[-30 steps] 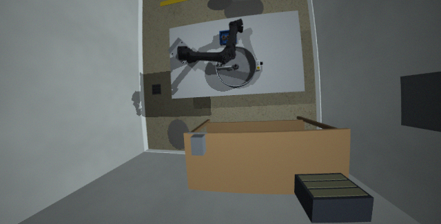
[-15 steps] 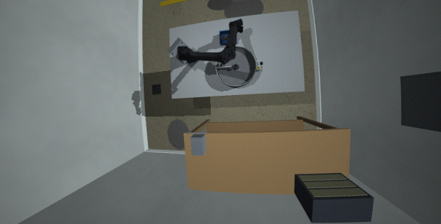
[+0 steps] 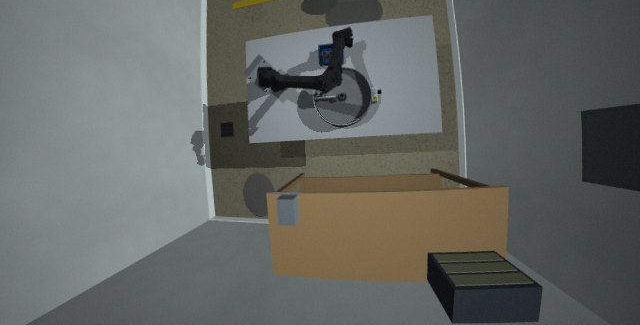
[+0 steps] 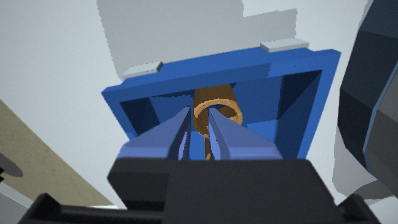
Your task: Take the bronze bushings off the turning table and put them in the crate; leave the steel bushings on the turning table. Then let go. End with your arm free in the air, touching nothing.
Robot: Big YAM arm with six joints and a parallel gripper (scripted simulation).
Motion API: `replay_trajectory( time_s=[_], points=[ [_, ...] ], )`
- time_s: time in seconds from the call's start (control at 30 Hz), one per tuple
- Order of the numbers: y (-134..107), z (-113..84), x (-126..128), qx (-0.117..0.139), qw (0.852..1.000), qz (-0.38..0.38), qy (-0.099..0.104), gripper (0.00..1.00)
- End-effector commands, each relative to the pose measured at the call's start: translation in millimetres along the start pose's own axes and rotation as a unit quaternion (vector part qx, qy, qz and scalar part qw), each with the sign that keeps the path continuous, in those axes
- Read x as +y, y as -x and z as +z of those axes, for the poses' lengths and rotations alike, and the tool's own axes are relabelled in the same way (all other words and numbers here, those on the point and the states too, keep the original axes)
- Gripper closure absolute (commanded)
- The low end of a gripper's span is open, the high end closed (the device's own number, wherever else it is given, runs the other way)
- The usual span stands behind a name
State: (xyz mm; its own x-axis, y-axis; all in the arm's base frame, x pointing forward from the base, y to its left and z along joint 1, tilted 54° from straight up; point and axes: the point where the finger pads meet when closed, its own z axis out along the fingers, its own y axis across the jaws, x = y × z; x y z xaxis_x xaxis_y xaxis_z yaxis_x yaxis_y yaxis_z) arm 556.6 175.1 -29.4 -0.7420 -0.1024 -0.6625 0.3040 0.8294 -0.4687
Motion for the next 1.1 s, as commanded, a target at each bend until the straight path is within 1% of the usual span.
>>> replay_trajectory(
  time_s=[0.0,0.93,1.0,1.07],
  points=[
    [9.0,-0.1,4.8,-0.007,1.000,0.003,0.005,0.85],
    [9.0,-0.3,4.8,-0.007,1.000,0.003,0.005,0.85],
    [9.4,-4.1,5.7,-0.008,1.000,0.001,0.007,0.85],
    [11.0,-17.0,8.7,-0.011,1.000,0.001,0.011,0.85]
  ],
)
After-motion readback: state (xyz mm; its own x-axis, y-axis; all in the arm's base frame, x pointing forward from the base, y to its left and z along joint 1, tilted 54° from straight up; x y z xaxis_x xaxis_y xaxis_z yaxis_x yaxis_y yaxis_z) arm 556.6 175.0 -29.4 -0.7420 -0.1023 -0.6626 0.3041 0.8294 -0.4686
